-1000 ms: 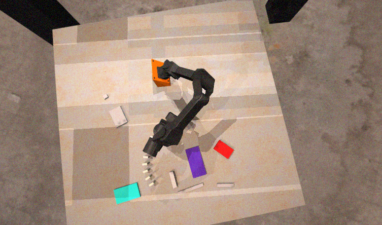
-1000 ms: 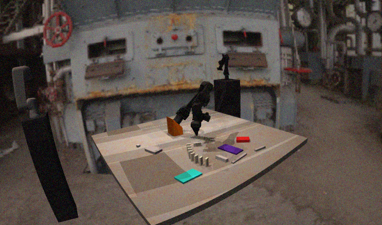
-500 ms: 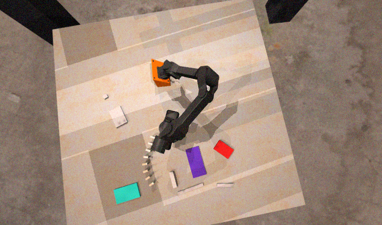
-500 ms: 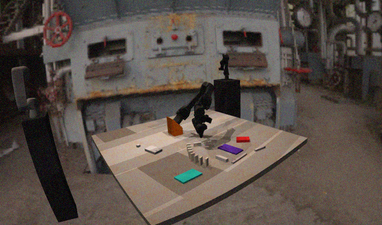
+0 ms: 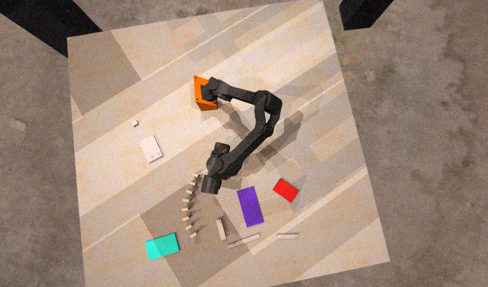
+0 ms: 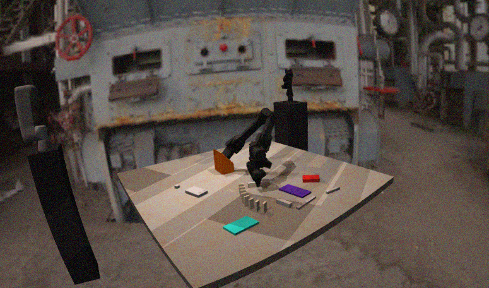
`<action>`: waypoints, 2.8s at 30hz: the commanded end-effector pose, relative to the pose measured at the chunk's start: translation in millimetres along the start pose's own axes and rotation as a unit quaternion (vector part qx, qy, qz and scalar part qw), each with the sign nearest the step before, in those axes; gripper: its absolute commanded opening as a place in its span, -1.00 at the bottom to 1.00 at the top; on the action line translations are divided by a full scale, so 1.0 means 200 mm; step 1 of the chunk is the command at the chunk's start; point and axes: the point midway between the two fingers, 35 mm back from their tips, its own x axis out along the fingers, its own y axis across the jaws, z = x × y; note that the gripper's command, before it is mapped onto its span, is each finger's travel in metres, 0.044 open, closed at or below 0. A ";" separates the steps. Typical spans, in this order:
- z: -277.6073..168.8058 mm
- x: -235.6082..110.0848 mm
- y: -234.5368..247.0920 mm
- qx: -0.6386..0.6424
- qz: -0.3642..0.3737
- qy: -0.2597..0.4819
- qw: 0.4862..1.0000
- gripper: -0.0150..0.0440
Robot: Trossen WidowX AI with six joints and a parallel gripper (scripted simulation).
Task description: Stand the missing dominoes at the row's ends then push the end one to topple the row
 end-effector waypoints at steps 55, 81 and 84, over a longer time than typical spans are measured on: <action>0.29 -0.57 0.29 0.207 0.000 0.004 0.978 -0.41; 0.57 -0.53 0.95 0.540 0.006 0.001 0.842 -0.41; 0.56 -0.51 0.96 0.538 -0.002 0.015 0.843 -0.41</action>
